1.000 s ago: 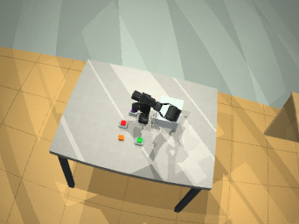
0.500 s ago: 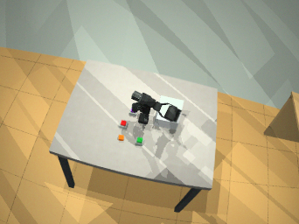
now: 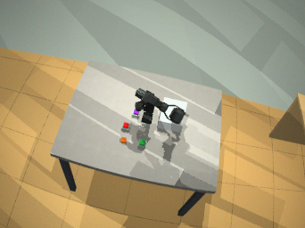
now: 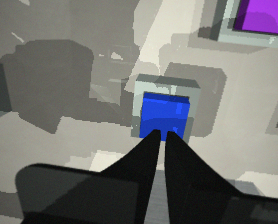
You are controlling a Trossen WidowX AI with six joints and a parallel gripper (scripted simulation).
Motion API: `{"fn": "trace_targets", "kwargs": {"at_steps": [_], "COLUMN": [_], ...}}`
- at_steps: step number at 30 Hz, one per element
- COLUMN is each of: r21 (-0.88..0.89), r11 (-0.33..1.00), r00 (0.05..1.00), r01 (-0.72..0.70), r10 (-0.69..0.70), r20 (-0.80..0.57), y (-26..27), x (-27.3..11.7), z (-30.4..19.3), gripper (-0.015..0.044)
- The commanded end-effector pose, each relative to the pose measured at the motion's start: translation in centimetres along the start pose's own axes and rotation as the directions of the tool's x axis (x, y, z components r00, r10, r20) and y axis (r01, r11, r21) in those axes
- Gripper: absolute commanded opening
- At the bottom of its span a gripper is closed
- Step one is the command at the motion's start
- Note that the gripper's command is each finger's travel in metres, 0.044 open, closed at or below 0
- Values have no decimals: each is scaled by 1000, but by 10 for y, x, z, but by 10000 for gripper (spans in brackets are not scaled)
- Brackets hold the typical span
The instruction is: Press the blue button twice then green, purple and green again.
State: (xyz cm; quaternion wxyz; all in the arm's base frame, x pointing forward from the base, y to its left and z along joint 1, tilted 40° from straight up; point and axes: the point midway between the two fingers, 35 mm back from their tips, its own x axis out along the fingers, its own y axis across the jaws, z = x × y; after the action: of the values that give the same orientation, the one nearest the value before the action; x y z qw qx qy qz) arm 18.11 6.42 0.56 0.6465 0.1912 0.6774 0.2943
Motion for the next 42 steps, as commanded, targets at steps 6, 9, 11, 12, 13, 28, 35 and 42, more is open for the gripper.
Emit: {"fn": "trace_targets", "kwargs": {"at_steps": [6, 9, 11, 12, 13, 28, 35, 42], "r21": [3, 3, 3, 2, 2, 2, 2, 2], "r11": [1000, 1000, 1000, 1000, 1000, 1000, 1000, 1000], "r00": [1000, 1000, 1000, 1000, 1000, 1000, 1000, 1000], "r01": [2, 2, 1, 1, 1, 0, 0, 1], "r10": [-2, -2, -1, -1, -1, 0, 0, -1], "r20": [-1, -1, -1, -1, -1, -1, -1, -1], "y": [-1, -1, 0, 0, 0, 0, 0, 0], "x": [13, 17, 21, 22, 24, 31, 31, -4], "z": [0, 0, 0, 0, 0, -1, -1, -1], "gripper": [20, 20, 20, 20, 20, 20, 20, 20]}}
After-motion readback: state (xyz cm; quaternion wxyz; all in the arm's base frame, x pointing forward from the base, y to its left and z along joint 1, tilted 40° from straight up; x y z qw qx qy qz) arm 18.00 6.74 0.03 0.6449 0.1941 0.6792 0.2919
